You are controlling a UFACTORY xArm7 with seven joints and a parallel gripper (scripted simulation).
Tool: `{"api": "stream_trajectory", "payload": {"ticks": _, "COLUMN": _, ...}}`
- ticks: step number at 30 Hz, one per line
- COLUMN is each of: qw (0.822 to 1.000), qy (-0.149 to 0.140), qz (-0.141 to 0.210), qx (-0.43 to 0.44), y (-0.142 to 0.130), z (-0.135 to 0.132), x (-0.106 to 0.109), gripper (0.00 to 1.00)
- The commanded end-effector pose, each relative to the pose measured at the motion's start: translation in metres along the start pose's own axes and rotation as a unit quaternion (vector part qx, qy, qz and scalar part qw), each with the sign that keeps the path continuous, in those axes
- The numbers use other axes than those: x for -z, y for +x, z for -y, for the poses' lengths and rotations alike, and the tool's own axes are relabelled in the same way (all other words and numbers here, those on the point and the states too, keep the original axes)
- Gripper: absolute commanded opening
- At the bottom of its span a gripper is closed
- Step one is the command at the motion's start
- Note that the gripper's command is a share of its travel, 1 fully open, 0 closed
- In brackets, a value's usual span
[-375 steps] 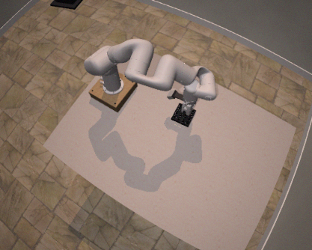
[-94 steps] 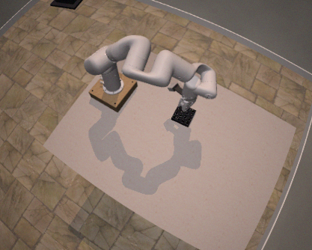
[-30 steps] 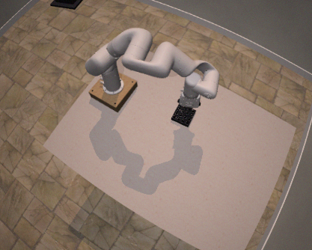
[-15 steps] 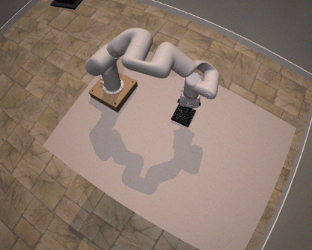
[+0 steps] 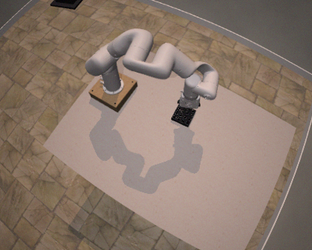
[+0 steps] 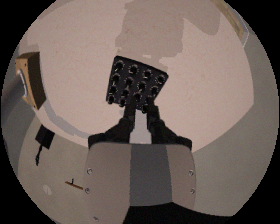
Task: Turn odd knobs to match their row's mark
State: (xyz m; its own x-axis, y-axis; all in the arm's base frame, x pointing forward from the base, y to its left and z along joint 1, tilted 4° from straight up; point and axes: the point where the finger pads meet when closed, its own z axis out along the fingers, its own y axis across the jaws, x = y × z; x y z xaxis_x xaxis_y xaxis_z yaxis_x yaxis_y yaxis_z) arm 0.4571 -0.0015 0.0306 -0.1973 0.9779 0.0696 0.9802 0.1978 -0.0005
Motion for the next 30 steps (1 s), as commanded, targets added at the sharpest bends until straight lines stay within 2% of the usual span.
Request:
{"api": "stream_trajectory", "payload": {"ticks": 1, "qw": 1.0, "qy": -0.002, "qz": 0.001, "qx": 0.0, "y": 0.0, "z": -0.001, "x": -0.003, "gripper": 0.19}}
{"api": "stream_trajectory", "payload": {"ticks": 30, "qw": 1.0, "qy": -0.002, "qz": 0.001, "qx": 0.0, "y": 0.0, "z": -0.001, "x": -0.031, "gripper": 0.19}}
